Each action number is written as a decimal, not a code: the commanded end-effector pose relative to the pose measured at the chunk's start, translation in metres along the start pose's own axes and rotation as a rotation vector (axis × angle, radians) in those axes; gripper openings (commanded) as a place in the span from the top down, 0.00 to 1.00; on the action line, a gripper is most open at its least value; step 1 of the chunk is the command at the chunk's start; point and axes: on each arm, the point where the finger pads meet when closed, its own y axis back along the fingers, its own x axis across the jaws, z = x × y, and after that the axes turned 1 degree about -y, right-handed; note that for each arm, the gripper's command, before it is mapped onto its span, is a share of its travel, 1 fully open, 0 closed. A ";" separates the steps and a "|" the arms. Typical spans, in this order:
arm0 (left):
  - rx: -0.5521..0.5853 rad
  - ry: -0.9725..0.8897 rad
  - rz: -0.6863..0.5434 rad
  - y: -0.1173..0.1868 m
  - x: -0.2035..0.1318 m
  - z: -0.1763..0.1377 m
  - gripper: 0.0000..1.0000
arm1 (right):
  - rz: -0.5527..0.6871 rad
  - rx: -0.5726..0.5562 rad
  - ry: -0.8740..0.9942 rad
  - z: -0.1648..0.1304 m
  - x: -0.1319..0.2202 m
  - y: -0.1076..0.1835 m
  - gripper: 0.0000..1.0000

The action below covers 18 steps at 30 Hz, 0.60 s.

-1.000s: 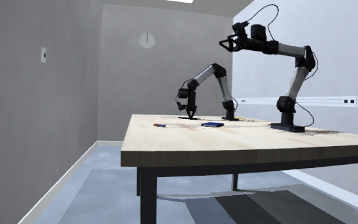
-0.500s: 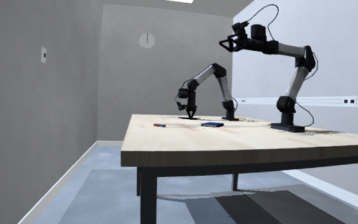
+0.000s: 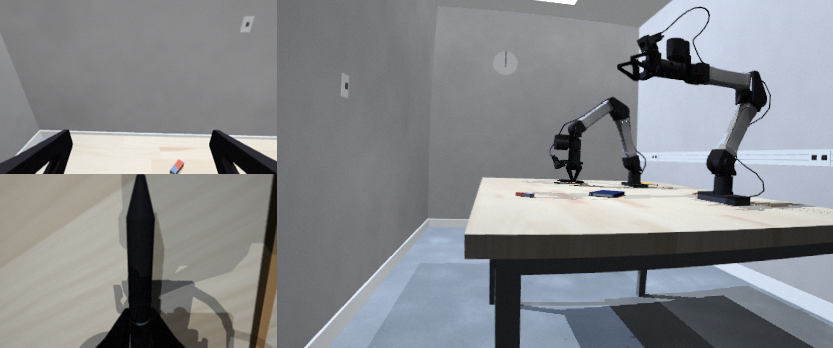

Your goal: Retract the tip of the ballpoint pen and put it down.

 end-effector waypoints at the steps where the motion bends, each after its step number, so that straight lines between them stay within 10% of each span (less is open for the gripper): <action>1: -0.013 0.002 0.005 0.002 0.000 0.010 0.00 | 0.028 -0.041 0.006 0.009 0.004 0.025 0.86; 18: -0.013 0.002 0.005 0.002 0.000 0.010 0.00 | 0.037 -0.039 0.004 0.008 0.004 0.046 0.86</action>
